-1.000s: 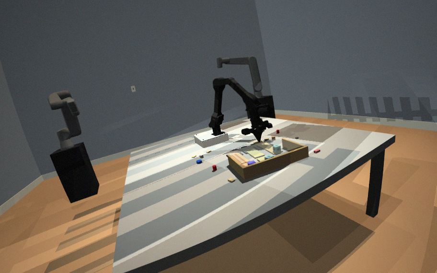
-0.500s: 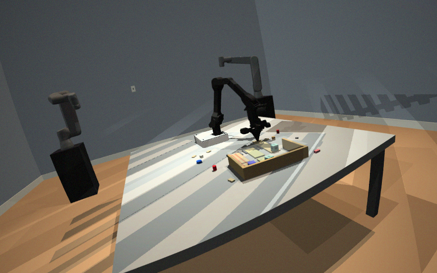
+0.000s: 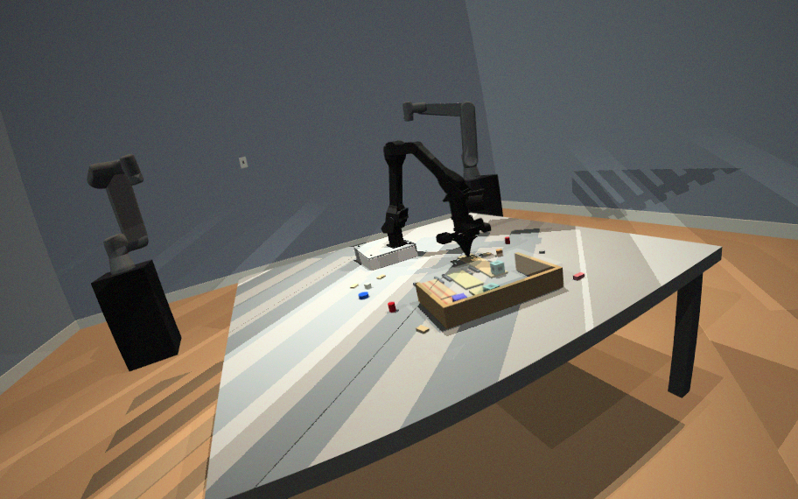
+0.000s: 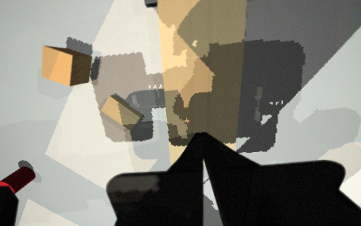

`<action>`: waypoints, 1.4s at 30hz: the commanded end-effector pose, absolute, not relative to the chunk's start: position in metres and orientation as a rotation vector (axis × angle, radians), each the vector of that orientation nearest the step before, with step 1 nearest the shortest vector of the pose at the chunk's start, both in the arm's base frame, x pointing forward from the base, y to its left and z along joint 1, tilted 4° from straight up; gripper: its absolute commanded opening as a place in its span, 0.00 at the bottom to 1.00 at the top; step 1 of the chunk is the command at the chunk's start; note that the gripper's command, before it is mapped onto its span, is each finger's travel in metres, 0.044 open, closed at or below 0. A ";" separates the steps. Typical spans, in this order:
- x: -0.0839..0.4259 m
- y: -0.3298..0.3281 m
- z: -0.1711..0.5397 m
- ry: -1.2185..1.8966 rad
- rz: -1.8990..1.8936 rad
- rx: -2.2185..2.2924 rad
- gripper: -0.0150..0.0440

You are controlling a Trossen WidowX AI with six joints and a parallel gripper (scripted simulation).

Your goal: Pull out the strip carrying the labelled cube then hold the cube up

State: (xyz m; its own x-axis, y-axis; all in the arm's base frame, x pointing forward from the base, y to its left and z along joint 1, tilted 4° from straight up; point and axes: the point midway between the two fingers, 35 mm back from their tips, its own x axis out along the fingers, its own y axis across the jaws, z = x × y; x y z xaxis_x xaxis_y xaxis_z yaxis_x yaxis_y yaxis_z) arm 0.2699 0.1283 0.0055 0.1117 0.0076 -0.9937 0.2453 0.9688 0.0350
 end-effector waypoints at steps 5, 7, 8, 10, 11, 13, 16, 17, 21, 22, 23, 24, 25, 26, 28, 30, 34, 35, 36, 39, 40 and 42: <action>0.251 0.129 -0.002 1.477 -0.188 0.201 0.25; 0.248 0.129 -0.002 1.478 -0.188 0.201 0.25; 0.247 0.130 -0.002 1.478 -0.188 0.201 0.25; 0.244 0.130 -0.003 1.478 -0.188 0.201 0.25; 0.242 0.131 -0.003 1.478 -0.188 0.201 0.25; 0.239 0.131 -0.003 1.478 -0.188 0.201 0.25; 0.234 0.133 -0.004 1.479 -0.188 0.201 0.25; 0.233 0.133 -0.004 1.479 -0.188 0.201 0.25; 0.231 0.133 -0.004 1.479 -0.188 0.201 0.25; 0.231 0.133 -0.004 1.479 -0.188 0.201 0.25; 0.231 0.133 -0.004 1.479 -0.188 0.201 0.25; 0.231 0.133 -0.004 1.479 -0.188 0.201 0.25; 0.231 0.133 -0.004 1.479 -0.188 0.201 0.25; 0.231 0.133 -0.004 1.479 -0.188 0.201 0.25; 0.231 0.133 -0.004 1.479 -0.188 0.201 0.25; 0.231 0.133 -0.004 1.479 -0.188 0.201 0.25; 0.231 0.133 -0.004 1.479 -0.188 0.201 0.25; 0.231 0.133 -0.004 1.479 -0.188 0.201 0.25; 0.231 0.133 -0.004 1.479 -0.188 0.201 0.25; 0.231 0.133 -0.004 1.479 -0.188 0.201 0.25; 0.231 0.133 -0.004 1.479 -0.188 0.201 0.25; 0.231 0.133 -0.004 1.479 -0.188 0.201 0.25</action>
